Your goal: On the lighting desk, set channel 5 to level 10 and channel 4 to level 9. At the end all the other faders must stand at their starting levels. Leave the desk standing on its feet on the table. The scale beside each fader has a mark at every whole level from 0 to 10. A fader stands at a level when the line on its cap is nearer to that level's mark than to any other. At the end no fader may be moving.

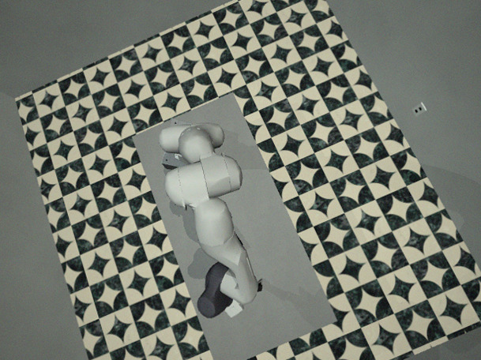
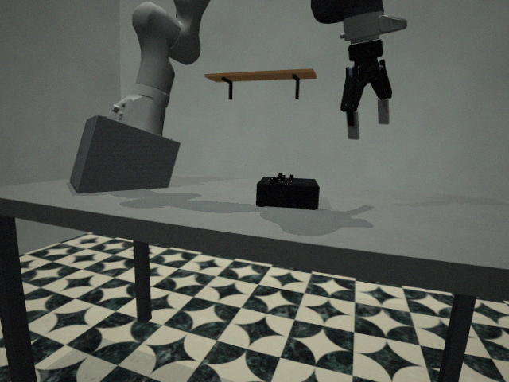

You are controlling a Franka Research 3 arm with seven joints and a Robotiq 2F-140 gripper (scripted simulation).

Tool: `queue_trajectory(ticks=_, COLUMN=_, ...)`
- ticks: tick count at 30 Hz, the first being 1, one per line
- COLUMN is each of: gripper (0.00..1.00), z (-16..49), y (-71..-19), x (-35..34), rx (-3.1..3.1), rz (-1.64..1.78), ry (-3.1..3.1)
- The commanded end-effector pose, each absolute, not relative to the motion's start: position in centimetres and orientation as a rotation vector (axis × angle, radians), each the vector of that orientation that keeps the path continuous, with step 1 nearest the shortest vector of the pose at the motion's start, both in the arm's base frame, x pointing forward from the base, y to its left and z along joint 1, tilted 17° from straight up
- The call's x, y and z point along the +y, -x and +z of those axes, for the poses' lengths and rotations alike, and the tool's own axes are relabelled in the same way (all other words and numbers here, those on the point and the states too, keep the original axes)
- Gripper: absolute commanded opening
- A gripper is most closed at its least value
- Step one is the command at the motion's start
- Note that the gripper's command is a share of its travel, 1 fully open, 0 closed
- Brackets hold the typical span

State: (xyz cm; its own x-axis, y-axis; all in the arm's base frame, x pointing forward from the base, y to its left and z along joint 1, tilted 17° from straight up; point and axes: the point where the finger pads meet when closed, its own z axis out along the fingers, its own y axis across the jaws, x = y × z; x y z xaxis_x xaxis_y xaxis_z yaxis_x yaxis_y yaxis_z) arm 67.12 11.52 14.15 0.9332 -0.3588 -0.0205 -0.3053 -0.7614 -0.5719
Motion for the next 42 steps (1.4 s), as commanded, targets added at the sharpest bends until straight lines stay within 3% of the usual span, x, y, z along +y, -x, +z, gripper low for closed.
queue_trajectory(ticks=1, gripper=1.00, z=13.1, y=-64.5, x=9.2, rx=0.258, rz=-0.230, ry=2.607)
queue_trajectory(ticks=23, gripper=1.00, z=9.2, y=-50.5, x=2.7, rx=-0.224, rz=-0.210, ry=2.866)
queue_trajectory(ticks=42, gripper=1.00, z=9.0, y=-50.0, x=2.5, rx=-0.242, rz=-0.208, ry=2.871)
